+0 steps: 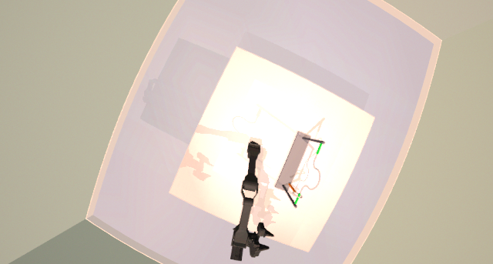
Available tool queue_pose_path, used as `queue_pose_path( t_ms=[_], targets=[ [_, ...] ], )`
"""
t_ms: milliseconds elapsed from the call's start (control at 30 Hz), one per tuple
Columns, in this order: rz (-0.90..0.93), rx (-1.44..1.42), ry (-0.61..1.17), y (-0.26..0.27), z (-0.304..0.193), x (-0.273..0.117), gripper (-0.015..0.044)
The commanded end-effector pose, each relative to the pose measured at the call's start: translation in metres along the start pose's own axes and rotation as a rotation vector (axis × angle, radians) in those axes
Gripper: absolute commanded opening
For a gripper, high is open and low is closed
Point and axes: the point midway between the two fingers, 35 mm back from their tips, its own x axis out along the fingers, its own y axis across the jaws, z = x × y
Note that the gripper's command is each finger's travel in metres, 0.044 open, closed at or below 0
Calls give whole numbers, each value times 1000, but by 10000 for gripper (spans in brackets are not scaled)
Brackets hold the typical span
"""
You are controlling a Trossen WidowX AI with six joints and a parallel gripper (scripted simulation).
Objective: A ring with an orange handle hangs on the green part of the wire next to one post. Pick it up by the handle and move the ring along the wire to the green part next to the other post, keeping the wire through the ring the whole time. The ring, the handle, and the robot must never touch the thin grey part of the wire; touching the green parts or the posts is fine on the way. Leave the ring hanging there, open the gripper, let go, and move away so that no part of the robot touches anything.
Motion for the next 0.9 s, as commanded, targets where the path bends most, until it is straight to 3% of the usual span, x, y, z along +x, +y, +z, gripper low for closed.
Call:
queue_pose_path(
  t_ms=[0, 267, 867],
  targets=[
    [0, 0, 0, 0, -1, 0, 374],
    [-10, 0, 10, -4, -37, 8, 164],
    [-48, 10, 31, 18, -127, 24, 160]
  ],
)
